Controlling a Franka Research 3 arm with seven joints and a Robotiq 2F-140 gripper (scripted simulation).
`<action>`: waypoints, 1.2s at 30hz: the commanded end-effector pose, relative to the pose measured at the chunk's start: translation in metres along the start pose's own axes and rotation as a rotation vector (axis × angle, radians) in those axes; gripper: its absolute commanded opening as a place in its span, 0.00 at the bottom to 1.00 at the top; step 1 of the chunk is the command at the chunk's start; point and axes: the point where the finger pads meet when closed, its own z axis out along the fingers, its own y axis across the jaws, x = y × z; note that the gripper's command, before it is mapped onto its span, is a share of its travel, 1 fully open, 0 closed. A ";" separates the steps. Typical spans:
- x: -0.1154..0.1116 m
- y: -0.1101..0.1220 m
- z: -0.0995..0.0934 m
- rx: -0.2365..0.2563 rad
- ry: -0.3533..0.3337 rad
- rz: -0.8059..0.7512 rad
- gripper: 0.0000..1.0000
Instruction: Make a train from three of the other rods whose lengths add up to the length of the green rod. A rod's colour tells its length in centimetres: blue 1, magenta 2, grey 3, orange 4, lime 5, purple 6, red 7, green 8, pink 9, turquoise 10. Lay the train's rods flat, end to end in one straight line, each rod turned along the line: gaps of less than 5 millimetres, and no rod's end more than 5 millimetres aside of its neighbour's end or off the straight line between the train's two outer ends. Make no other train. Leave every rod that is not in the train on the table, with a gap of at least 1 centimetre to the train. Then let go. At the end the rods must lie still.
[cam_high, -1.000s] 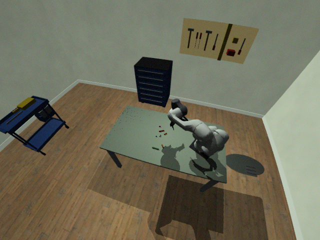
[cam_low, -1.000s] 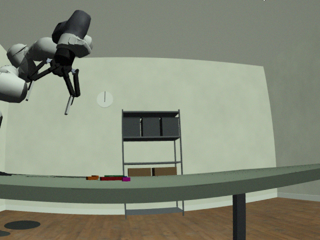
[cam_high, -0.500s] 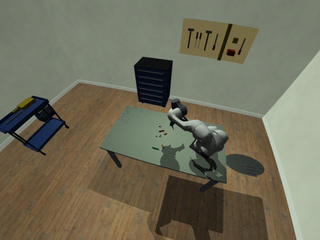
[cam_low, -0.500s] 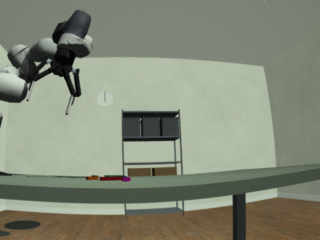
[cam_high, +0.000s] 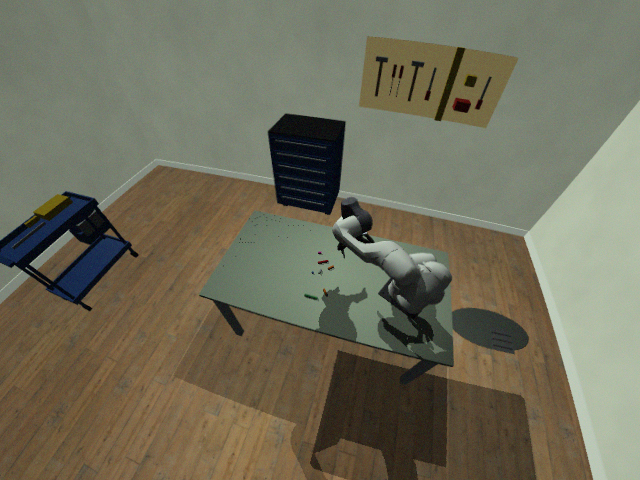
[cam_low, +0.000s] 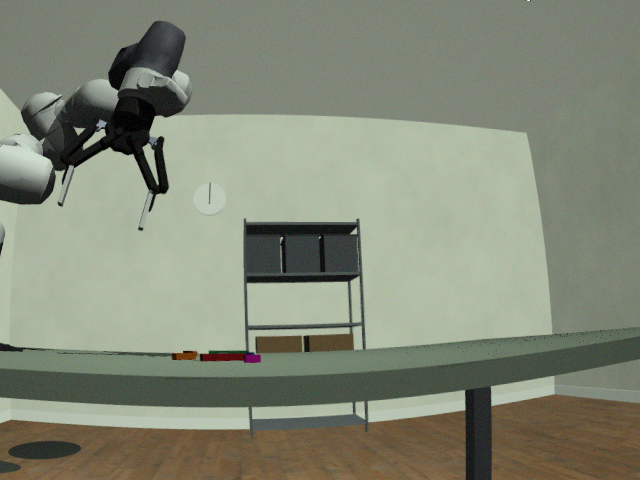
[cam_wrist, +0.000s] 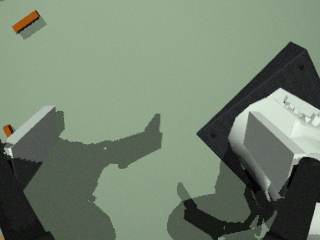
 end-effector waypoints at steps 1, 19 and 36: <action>-0.001 -0.001 0.000 0.002 -0.004 0.034 1.00; 0.012 -0.032 0.006 0.037 -0.005 0.440 1.00; 0.023 -0.055 0.013 0.062 -0.016 0.748 1.00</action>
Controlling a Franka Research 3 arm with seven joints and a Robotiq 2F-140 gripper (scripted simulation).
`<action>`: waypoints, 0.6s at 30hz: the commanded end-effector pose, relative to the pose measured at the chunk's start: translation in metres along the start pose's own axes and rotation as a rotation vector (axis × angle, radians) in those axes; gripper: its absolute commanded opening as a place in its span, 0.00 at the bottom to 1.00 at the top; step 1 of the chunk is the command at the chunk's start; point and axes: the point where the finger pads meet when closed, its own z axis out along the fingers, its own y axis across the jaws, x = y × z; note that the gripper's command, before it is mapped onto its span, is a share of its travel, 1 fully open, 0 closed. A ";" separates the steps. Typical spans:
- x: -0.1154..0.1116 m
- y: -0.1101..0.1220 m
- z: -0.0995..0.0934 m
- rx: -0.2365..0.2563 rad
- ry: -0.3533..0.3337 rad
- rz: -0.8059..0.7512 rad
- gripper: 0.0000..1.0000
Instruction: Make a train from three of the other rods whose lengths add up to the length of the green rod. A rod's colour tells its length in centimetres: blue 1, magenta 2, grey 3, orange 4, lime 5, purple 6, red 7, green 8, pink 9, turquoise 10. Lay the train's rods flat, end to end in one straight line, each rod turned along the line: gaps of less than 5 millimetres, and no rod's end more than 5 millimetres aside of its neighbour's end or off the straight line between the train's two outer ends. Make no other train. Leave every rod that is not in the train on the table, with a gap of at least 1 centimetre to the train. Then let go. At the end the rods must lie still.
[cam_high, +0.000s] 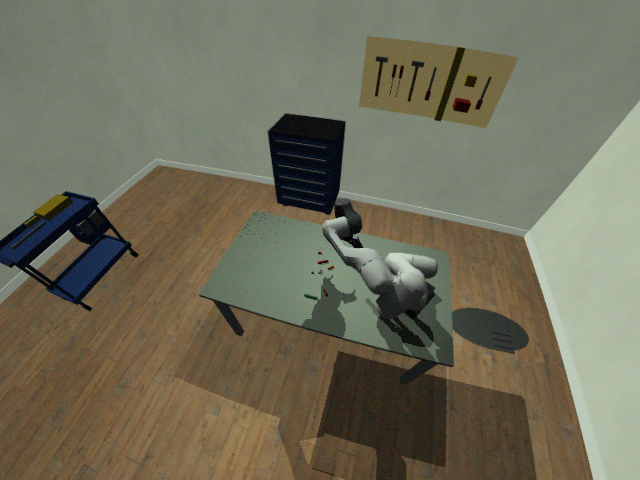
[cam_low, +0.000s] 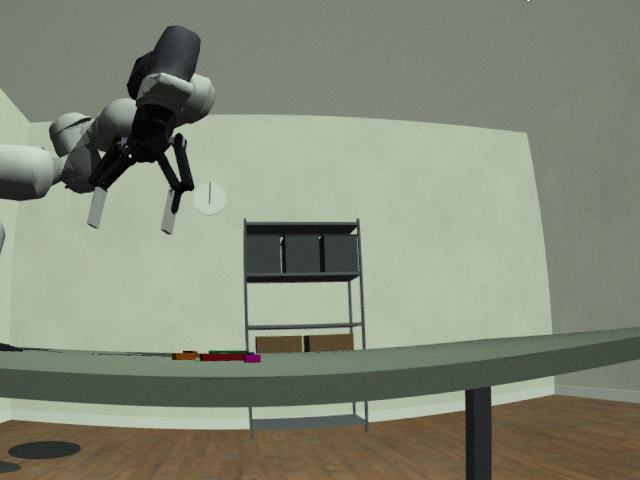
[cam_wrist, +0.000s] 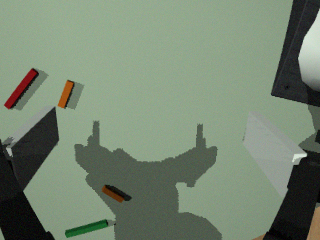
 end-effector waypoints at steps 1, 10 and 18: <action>-0.005 -0.002 0.001 -0.001 -0.011 0.133 1.00; -0.008 -0.017 0.007 0.011 -0.020 0.325 1.00; -0.009 -0.025 0.010 0.018 -0.026 0.431 1.00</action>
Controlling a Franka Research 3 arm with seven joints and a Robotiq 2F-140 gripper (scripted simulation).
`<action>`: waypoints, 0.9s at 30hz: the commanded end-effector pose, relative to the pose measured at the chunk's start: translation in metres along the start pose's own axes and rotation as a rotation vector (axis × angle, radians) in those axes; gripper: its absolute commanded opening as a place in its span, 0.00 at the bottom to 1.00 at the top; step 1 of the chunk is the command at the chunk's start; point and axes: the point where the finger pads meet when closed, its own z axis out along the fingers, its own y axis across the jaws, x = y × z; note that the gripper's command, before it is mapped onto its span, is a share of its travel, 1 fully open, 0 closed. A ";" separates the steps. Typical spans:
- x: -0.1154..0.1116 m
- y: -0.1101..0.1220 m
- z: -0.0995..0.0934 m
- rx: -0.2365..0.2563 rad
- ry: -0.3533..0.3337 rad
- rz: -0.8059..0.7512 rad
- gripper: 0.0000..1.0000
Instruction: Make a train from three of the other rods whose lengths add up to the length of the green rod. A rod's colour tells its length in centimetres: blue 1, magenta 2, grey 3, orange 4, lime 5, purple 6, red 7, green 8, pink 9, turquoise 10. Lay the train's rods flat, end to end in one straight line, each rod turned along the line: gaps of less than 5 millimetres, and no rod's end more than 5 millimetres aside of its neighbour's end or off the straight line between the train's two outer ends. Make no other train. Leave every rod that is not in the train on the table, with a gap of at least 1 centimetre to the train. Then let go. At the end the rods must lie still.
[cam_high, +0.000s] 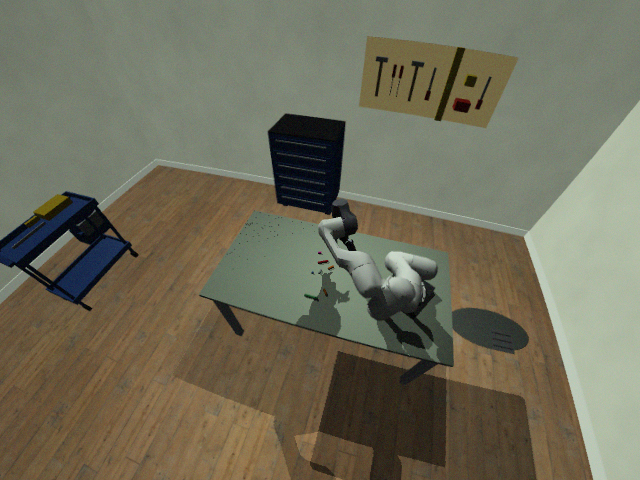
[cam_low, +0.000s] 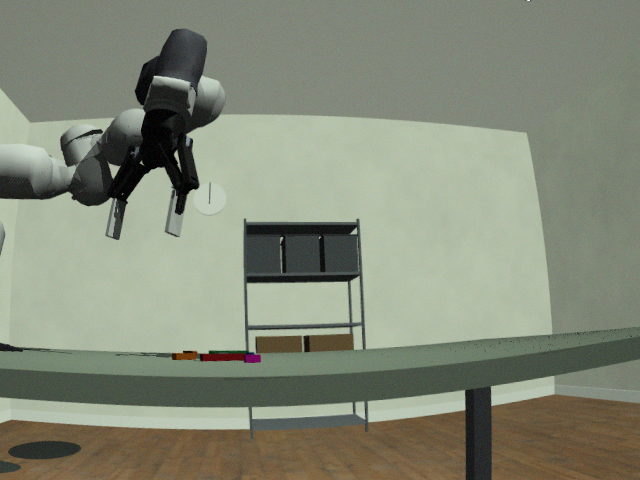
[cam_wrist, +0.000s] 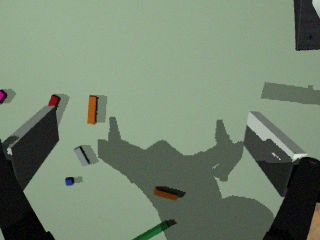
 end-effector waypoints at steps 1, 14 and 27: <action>-0.006 -0.003 0.003 -0.002 -0.011 0.167 1.00; -0.014 -0.018 0.010 0.008 -0.027 0.391 1.00; -0.021 -0.033 0.018 0.014 -0.043 0.604 1.00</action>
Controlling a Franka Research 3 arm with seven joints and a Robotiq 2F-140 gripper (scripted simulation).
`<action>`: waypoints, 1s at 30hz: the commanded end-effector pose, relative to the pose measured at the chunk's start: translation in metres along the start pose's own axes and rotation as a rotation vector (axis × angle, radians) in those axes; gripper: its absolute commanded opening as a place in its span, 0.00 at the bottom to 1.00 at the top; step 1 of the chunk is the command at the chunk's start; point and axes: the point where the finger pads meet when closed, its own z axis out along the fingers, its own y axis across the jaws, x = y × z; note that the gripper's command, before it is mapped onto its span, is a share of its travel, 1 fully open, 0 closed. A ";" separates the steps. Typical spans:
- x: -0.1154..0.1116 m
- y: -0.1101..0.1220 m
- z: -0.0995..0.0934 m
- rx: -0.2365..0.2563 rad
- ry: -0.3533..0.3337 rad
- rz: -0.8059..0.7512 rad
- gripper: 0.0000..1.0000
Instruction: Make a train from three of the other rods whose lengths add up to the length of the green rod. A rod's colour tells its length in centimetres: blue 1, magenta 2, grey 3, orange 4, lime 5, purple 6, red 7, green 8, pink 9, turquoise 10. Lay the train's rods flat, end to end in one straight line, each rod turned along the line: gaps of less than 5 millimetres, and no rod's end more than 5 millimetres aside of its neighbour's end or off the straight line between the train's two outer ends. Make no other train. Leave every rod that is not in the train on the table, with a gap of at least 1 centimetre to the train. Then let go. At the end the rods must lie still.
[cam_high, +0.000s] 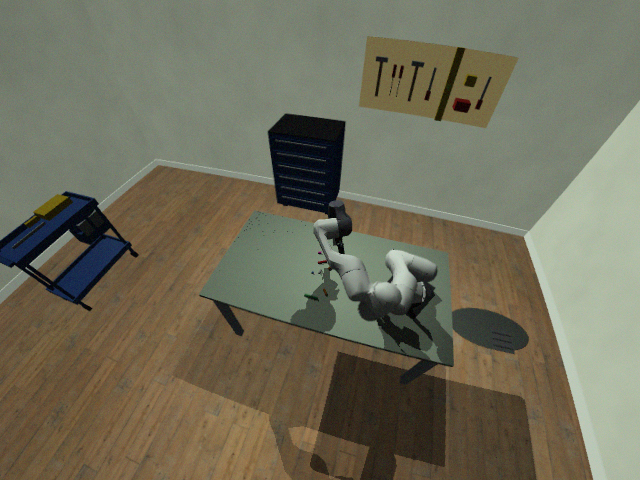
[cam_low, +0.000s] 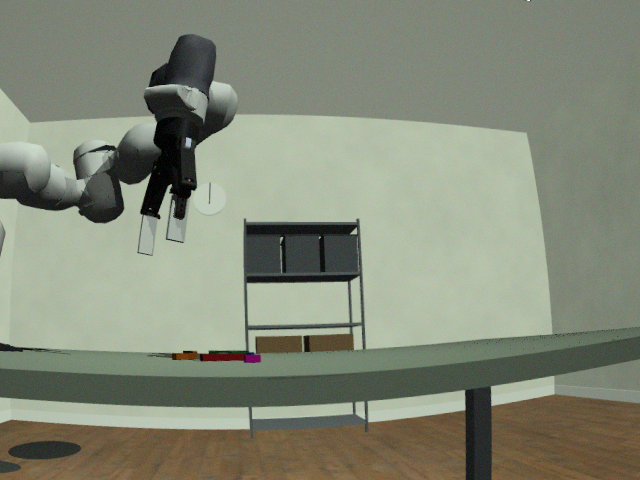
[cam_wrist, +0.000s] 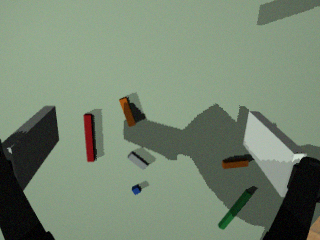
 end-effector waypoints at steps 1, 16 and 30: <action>-0.006 0.000 0.003 -0.006 -0.008 0.167 1.00; -0.019 -0.011 0.013 -0.003 -0.028 0.407 1.00; -0.031 -0.020 0.022 -0.004 -0.046 0.626 1.00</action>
